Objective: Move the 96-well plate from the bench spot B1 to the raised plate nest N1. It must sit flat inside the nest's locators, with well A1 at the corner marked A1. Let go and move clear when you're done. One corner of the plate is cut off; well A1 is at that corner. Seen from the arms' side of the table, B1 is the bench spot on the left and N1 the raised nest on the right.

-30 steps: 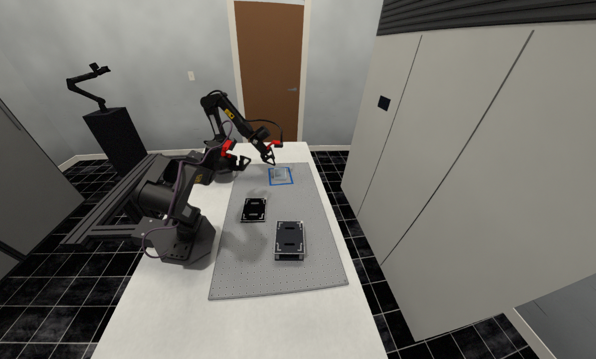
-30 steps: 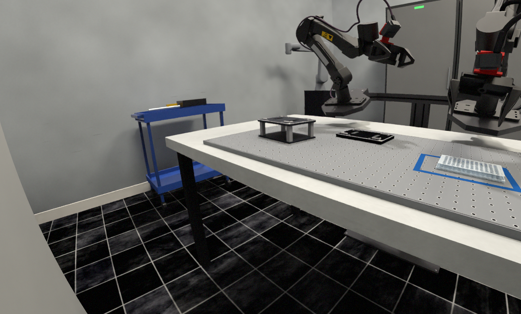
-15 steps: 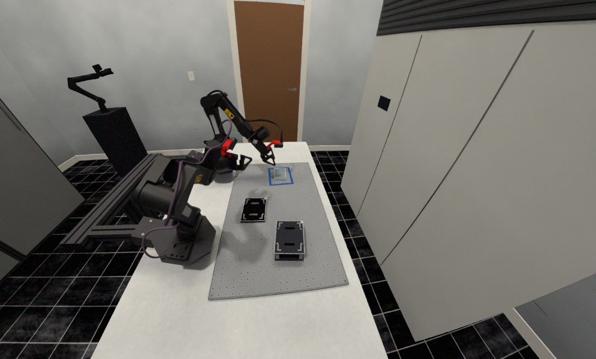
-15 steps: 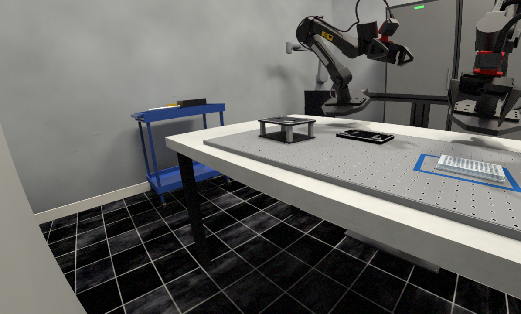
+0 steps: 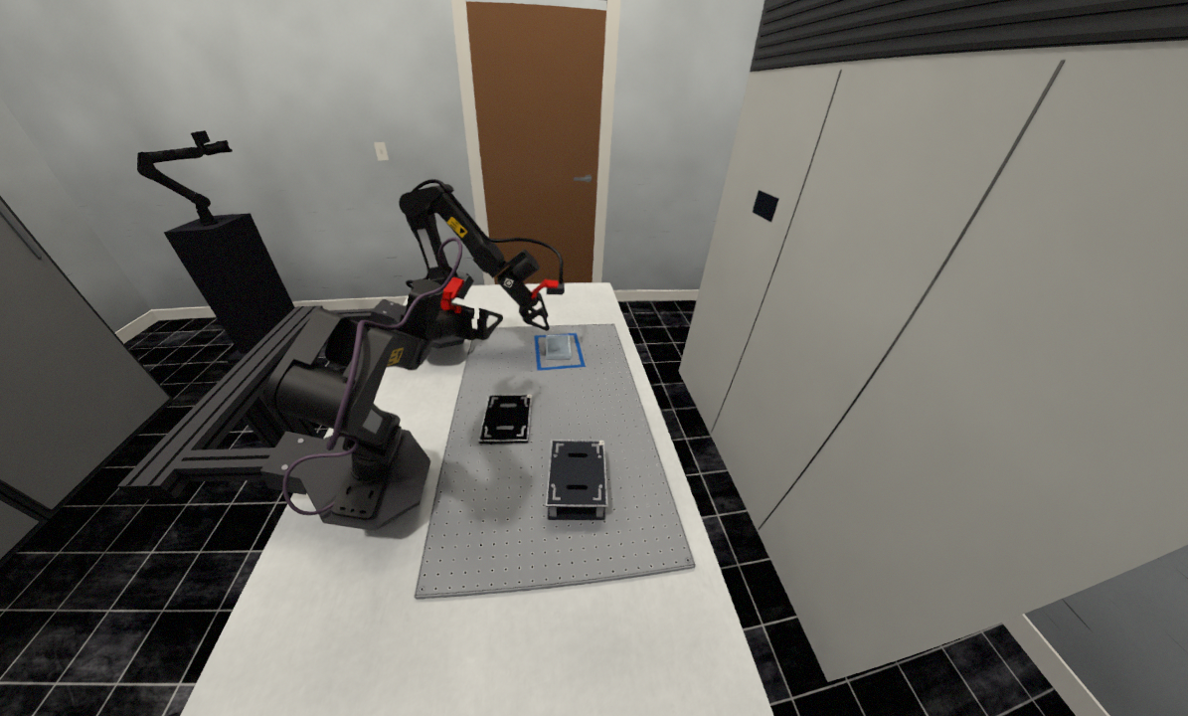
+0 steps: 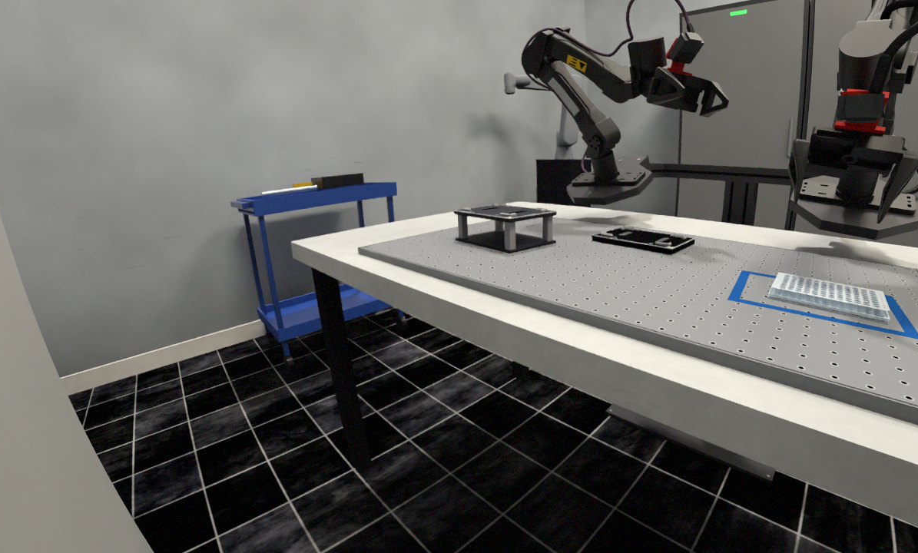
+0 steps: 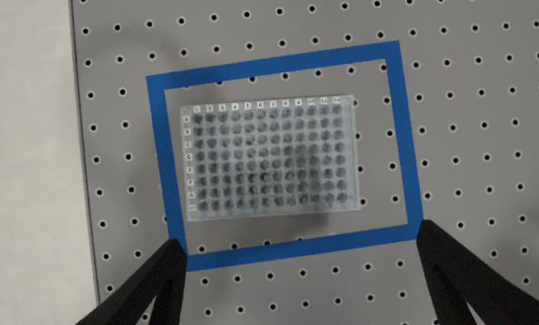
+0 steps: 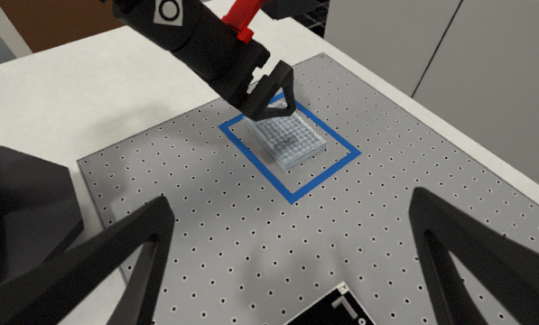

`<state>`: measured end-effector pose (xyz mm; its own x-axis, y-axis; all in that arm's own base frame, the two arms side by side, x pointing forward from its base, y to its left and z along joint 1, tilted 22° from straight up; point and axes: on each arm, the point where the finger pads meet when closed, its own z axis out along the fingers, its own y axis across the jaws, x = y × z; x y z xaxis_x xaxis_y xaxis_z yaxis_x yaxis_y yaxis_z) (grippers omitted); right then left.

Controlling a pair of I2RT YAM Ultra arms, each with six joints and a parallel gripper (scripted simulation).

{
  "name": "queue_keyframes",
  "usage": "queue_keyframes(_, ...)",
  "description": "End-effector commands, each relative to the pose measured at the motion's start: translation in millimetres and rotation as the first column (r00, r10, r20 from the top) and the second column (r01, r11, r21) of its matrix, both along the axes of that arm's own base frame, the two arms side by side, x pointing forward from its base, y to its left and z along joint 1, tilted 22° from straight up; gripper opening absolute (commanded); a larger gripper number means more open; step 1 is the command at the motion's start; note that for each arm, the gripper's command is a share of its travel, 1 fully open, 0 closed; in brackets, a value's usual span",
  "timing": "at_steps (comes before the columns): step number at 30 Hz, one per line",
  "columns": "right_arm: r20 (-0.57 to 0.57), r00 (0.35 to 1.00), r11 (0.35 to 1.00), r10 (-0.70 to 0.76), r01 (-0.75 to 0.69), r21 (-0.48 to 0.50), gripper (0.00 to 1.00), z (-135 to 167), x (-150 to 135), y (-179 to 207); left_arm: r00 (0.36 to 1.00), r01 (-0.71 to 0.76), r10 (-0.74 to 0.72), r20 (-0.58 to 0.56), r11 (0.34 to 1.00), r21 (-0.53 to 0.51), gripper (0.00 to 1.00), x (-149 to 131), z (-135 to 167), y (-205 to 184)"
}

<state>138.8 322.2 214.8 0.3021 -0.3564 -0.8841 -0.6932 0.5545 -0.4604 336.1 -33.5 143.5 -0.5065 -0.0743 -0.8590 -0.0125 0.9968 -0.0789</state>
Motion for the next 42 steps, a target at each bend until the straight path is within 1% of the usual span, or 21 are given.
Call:
queue_keyframes(1, 0.009, 1.000, 1.000, 0.013, -0.014, 0.026, 1.00, 7, -4, 2, 1.000, 0.005, -0.005, 0.022, 1.000, -0.004, 1.00, 3, 6, -1)
queue_keyframes(11, 0.009, 1.000, 1.000, 0.013, -0.014, 0.026, 1.00, 7, -4, 2, 1.000, 0.005, -0.005, 0.022, 1.000, -0.004, 1.00, 3, 6, -1)
queue_keyframes(12, 0.009, 1.000, 1.000, 0.013, -0.014, 0.026, 1.00, 7, -4, 2, 1.000, 0.025, -0.025, 0.016, 1.000, 0.004, 1.00, 3, 2, -4)
queue_keyframes(16, 0.009, 1.000, 1.000, 0.013, -0.014, 0.026, 1.00, 7, -4, 2, 0.990, 0.134, -0.131, -0.043, 0.987, 0.086, 1.00, 0, -4, -8)
queue_keyframes(20, 0.009, 1.000, 1.000, 0.013, -0.014, 0.026, 1.00, 7, -4, 2, 0.957, 0.281, -0.259, -0.129, 0.938, 0.204, 1.00, 2, -9, -6)
queue_keyframes(22, 0.009, 1.000, 1.000, 0.013, -0.014, 0.026, 1.00, 7, -4, 2, 0.957, 0.281, -0.259, -0.129, 0.938, 0.204, 1.00, 2, -9, -6)
queue_keyframes(25, 0.009, 1.000, 1.000, 0.013, -0.014, 0.026, 1.00, 7, -4, 2, 0.915, 0.394, -0.346, -0.205, 0.875, 0.282, 1.00, 4, -13, -4)
queue_keyframes(28, 0.009, 1.000, 1.000, 0.013, -0.014, 0.026, 1.00, 7, -4, 2, 0.880, 0.468, -0.395, -0.266, 0.818, 0.335, 1.00, 8, -14, -1)
queue_keyframes(34, 0.009, 1.000, 1.000, 0.013, -0.014, 0.026, 1.00, 7, -4, 2, 0.798, 0.598, -0.462, -0.387, 0.686, 0.415, 1.00, 15, -16, 6)
queue_keyframes(37, 0.009, 1.000, 1.000, 0.013, -0.014, 0.026, 1.00, 7, -4, 2, 0.743, 0.667, -0.494, -0.450, 0.601, 0.440, 1.00, 17, -17, 5)
queue_keyframes(39, 0.009, 1.000, 1.000, 0.013, -0.014, 0.026, 1.00, 7, -4, 2, 0.743, 0.667, -0.494, -0.450, 0.601, 0.440, 1.00, 17, -17, 5)
queue_keyframes(41, 0.009, 1.000, 1.000, 0.013, -0.014, 0.026, 1.00, 7, -4, 2, 0.700, 0.713, -0.513, -0.497, 0.536, 0.452, 1.00, 17, -20, 5)
queue_keyframes(42, 0.009, 1.000, 1.000, 0.013, -0.014, 0.026, 1.00, 7, -4, 2, 0.672, 0.740, -0.520, -0.527, 0.492, 0.459, 1.00, 19, -20, 5)
